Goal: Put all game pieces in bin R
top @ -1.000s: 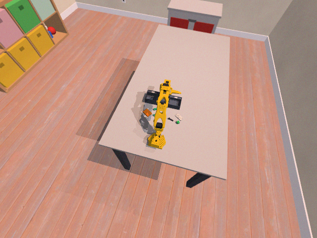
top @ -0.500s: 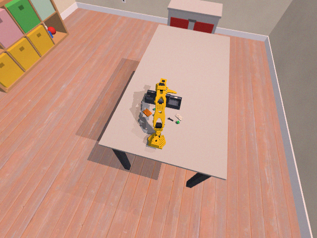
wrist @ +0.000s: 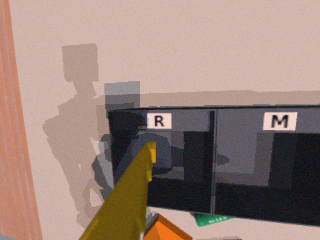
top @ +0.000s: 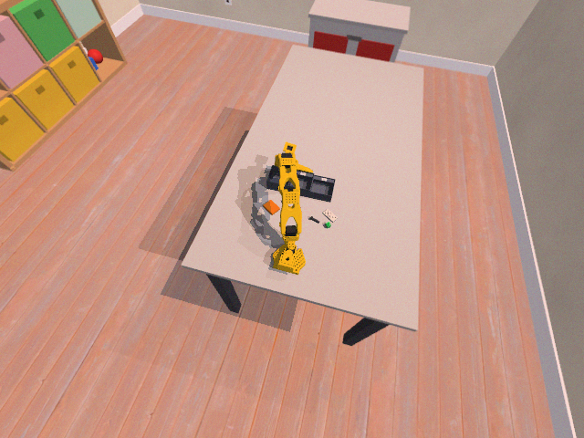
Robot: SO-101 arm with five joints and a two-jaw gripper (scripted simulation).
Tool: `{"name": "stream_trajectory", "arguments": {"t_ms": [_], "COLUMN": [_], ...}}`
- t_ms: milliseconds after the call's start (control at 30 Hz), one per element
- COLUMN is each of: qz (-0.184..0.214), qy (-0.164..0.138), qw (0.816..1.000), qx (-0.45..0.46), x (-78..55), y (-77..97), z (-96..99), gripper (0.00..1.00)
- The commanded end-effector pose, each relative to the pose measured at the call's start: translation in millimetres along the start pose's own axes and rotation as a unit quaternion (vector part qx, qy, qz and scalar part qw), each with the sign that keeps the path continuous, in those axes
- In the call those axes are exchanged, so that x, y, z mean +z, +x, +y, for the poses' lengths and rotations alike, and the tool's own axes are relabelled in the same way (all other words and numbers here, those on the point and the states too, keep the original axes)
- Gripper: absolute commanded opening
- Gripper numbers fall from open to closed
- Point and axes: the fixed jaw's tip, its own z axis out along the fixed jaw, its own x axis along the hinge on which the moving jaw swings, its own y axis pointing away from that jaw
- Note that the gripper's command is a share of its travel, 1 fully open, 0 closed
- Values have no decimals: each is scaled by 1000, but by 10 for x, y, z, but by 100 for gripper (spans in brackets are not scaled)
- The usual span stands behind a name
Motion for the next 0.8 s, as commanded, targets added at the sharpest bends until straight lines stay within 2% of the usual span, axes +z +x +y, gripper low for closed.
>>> {"name": "stream_trajectory", "arguments": {"t_ms": [0,767], "qz": [-24,-21], "qy": [-13,-12], "qw": [1000,1000], "qx": [1,2], "x": [-82,-55], "y": [-82,-59], "z": [79,71], "gripper": [100,100]}}
